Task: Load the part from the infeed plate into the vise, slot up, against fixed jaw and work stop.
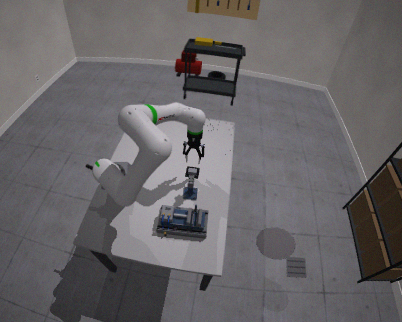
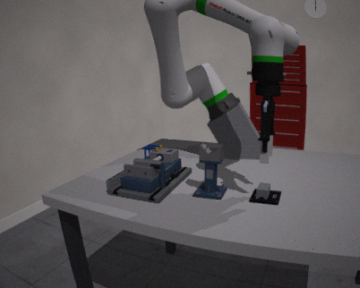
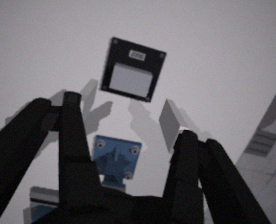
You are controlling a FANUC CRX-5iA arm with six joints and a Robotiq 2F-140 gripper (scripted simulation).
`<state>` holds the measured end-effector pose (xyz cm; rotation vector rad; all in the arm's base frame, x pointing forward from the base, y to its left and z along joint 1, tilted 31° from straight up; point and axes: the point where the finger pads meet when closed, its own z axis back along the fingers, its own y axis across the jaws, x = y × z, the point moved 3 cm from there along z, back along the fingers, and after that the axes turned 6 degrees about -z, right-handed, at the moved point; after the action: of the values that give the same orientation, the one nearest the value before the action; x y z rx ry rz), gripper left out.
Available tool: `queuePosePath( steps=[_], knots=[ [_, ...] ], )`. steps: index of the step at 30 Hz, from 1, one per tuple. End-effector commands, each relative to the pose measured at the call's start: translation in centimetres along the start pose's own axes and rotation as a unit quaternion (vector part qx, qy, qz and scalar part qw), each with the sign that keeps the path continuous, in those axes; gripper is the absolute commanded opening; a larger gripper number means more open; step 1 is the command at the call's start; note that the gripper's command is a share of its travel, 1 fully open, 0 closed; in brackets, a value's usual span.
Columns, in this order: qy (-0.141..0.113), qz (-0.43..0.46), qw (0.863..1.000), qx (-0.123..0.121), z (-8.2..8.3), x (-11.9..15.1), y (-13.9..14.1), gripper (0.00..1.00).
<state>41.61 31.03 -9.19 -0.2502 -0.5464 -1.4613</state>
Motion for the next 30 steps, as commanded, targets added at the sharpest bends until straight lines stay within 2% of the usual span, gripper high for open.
queuePosePath(
  steps=[1, 11, 13, 28, 30],
  knots=[
    [0.000, 0.000, 1.000, 0.000, -0.7, 0.0, 0.0, 0.51],
    [0.000, 0.000, 1.000, 0.000, -3.3, 0.0, 0.0, 0.51],
    [0.000, 0.000, 1.000, 0.000, -3.3, 0.0, 0.0, 0.51],
    [0.000, 0.000, 1.000, 0.000, -6.8, 0.0, 0.1, 0.51],
    [0.000, 0.000, 1.000, 0.000, -6.8, 0.0, 0.1, 0.51]
  ],
)
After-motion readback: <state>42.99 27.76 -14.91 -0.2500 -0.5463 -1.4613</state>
